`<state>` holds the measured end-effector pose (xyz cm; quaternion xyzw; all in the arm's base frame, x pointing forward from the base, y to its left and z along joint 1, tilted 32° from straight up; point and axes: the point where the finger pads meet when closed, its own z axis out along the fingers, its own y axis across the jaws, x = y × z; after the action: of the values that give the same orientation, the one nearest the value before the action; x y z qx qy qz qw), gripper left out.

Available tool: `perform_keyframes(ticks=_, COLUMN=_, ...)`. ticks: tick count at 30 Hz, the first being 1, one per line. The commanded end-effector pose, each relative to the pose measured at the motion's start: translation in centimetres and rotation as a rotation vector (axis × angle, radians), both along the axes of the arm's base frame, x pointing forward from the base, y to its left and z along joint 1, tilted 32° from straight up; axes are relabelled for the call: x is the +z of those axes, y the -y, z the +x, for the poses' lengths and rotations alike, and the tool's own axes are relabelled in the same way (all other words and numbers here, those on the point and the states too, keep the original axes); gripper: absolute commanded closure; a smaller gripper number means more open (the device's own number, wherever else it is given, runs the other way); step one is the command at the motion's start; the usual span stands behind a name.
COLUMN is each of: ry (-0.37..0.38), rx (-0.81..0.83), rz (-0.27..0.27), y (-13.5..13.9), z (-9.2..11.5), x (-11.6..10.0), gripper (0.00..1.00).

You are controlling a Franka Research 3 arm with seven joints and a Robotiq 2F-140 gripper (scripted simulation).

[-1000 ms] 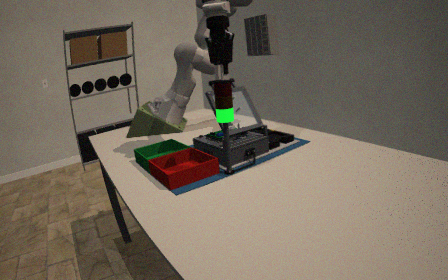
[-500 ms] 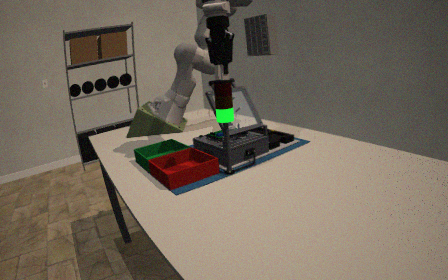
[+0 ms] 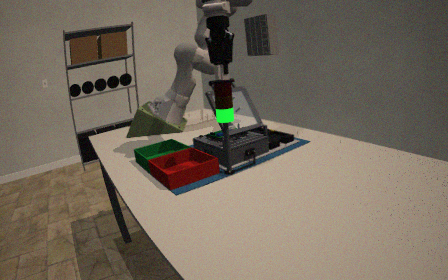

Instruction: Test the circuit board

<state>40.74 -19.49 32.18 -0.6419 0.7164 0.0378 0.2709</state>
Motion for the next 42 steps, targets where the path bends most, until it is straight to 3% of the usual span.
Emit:
perform_keyframes(ticks=1, ry=0.007, rx=-0.005, rz=-0.001, y=0.01, z=0.18, x=0.15, gripper=0.84)
perform_keyframes(ticks=42, ry=0.007, rx=-0.005, rz=-0.001, y=-0.24, z=-0.01, x=-0.33, gripper=0.84)
